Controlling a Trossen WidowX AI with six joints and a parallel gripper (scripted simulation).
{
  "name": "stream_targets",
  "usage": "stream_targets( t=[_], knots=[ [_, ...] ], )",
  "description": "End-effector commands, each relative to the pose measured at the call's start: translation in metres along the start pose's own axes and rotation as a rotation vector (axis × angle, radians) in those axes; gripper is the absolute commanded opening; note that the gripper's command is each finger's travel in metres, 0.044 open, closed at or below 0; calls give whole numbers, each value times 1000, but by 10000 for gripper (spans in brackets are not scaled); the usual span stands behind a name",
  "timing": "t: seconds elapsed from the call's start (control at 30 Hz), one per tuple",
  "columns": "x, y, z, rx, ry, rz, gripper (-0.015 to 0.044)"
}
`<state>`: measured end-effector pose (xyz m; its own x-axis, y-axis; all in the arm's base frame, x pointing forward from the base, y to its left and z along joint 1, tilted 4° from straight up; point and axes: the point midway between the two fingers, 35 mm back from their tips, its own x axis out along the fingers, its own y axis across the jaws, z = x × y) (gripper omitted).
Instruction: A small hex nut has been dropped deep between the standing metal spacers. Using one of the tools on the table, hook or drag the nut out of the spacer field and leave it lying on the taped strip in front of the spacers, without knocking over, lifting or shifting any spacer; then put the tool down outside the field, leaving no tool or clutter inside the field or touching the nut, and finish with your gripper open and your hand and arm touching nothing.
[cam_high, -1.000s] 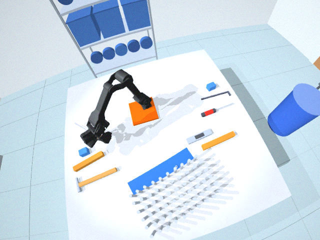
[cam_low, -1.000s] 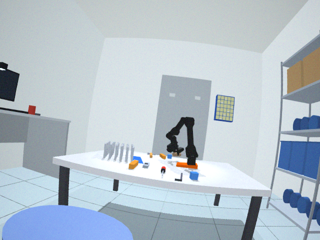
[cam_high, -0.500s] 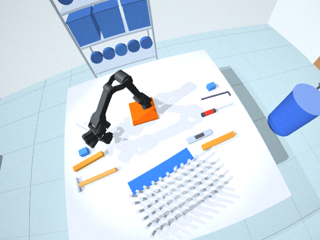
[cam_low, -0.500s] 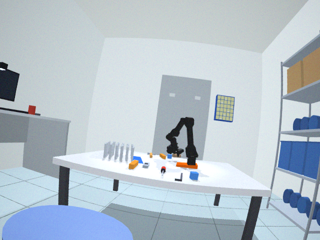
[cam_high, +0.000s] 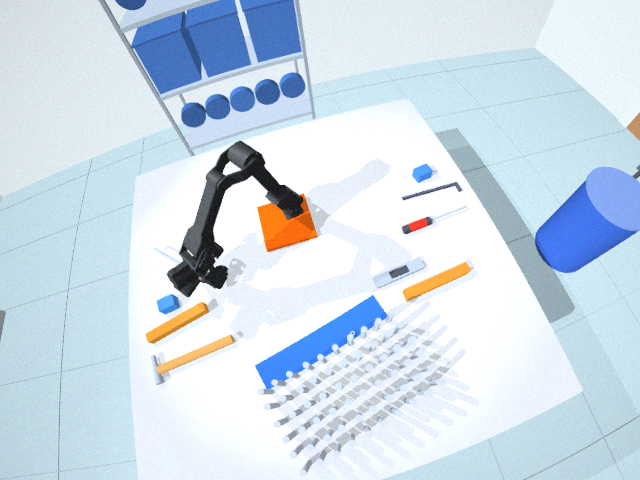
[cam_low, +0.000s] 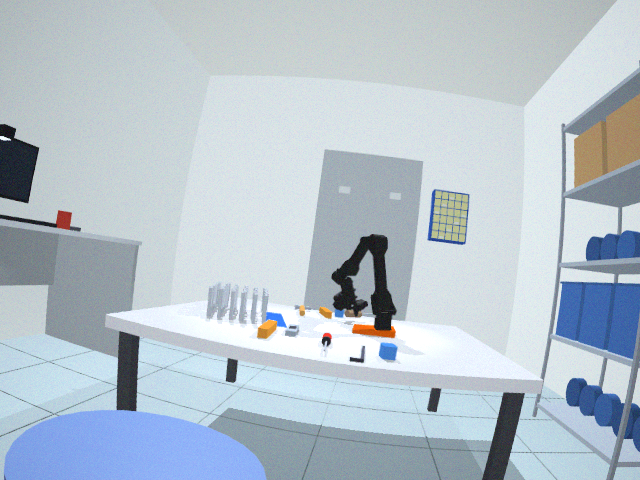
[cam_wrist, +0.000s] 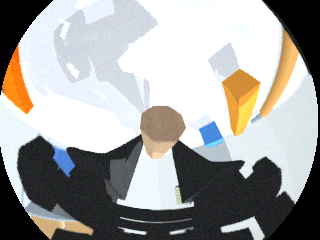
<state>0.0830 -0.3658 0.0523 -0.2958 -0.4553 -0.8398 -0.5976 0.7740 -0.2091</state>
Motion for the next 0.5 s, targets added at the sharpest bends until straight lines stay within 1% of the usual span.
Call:
stream_targets(
  t=[0.0, 0.4, 0.47],
  knots=[
    [3, 2, 1, 4, 8, 3, 0],
    [10, 6, 7, 4, 8, 4, 0],
    [8, 4, 6, 0, 0, 0, 53]
  ],
)
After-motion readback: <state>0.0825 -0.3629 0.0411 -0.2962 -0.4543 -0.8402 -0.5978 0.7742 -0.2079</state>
